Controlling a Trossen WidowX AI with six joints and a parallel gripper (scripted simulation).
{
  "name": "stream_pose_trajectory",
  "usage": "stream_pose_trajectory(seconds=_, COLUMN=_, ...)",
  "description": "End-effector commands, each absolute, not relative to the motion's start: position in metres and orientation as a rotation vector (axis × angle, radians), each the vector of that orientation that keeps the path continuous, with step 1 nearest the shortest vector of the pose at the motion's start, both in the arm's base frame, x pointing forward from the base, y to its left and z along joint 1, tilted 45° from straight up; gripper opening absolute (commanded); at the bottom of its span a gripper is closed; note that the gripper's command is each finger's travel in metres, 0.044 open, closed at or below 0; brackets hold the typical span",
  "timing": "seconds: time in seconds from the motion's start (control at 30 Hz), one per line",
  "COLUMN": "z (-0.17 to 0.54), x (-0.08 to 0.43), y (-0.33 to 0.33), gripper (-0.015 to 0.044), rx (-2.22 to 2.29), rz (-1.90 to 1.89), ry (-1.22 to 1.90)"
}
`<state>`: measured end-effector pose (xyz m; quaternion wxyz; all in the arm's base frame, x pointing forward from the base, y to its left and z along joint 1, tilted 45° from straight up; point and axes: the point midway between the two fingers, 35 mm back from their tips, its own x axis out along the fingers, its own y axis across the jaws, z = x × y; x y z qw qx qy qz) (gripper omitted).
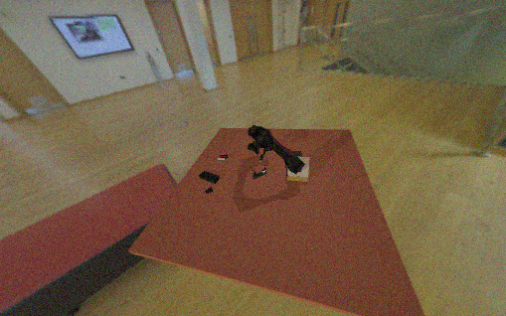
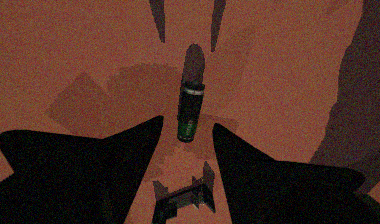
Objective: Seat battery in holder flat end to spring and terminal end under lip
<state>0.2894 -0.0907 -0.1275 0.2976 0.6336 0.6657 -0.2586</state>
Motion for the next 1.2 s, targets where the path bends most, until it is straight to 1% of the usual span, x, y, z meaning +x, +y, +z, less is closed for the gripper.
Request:
stream_pose_trajectory(seconds=0.0, z=-0.132, x=0.288, y=-0.084, gripper=0.0232, rx=1.690, rz=-0.686, ry=1.775)
stream_pose_trajectory(seconds=0.67, z=-0.153, x=0.287, y=-0.063, gripper=0.0232, rx=1.691, rz=-0.684, ry=1.777)
stream_pose_trajectory(seconds=0.83, z=-0.153, x=0.287, y=-0.063, gripper=0.0101, rx=1.691, rz=-0.684, ry=1.777)
stream_pose_trajectory(seconds=1.0, z=-0.153, x=0.287, y=-0.063, gripper=0.0070, rx=1.691, rz=-0.684, ry=1.777)
stream_pose_trajectory(seconds=1.17, z=-0.151, x=0.287, y=-0.069, gripper=0.0070, rx=1.681, rz=-0.677, ry=1.762)
